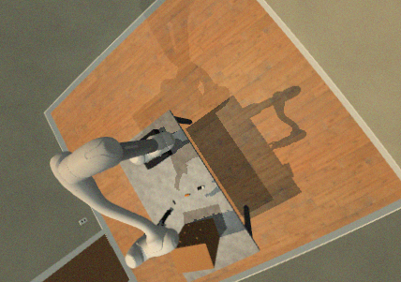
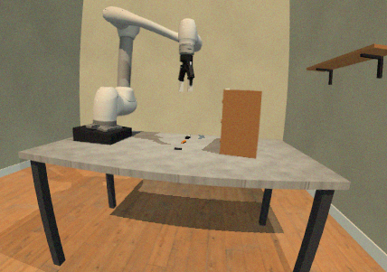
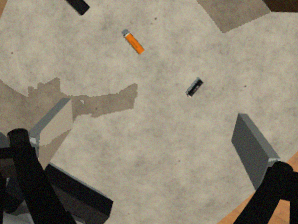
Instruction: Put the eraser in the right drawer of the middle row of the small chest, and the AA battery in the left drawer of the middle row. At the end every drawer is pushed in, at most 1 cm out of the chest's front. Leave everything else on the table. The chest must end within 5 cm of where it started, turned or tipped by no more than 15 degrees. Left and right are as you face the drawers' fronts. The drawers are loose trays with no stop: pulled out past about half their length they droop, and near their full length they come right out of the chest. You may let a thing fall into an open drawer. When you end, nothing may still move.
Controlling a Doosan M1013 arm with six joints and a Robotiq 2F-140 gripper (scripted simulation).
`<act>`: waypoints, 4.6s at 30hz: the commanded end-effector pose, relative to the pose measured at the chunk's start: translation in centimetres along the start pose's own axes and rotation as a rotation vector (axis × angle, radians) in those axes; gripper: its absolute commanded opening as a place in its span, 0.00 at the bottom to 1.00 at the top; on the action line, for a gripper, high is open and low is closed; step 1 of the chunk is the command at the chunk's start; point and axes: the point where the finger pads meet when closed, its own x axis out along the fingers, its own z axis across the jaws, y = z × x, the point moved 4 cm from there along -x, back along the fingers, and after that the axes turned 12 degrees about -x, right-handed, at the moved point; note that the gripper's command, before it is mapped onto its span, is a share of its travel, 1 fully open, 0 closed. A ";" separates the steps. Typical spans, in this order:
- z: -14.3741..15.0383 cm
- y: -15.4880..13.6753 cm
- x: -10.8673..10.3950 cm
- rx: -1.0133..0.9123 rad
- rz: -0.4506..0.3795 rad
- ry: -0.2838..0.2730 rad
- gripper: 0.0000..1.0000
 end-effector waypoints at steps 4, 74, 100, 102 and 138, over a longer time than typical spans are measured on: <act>0.1 -0.2 3.2 0.469 -0.005 -0.013 1.00; 3.0 1.7 10.6 0.718 0.609 -0.446 1.00; 3.7 1.9 12.0 0.707 0.707 -0.517 1.00; 3.7 2.0 12.1 0.705 0.717 -0.524 1.00; 5.8 3.2 15.4 0.656 0.889 -0.578 1.00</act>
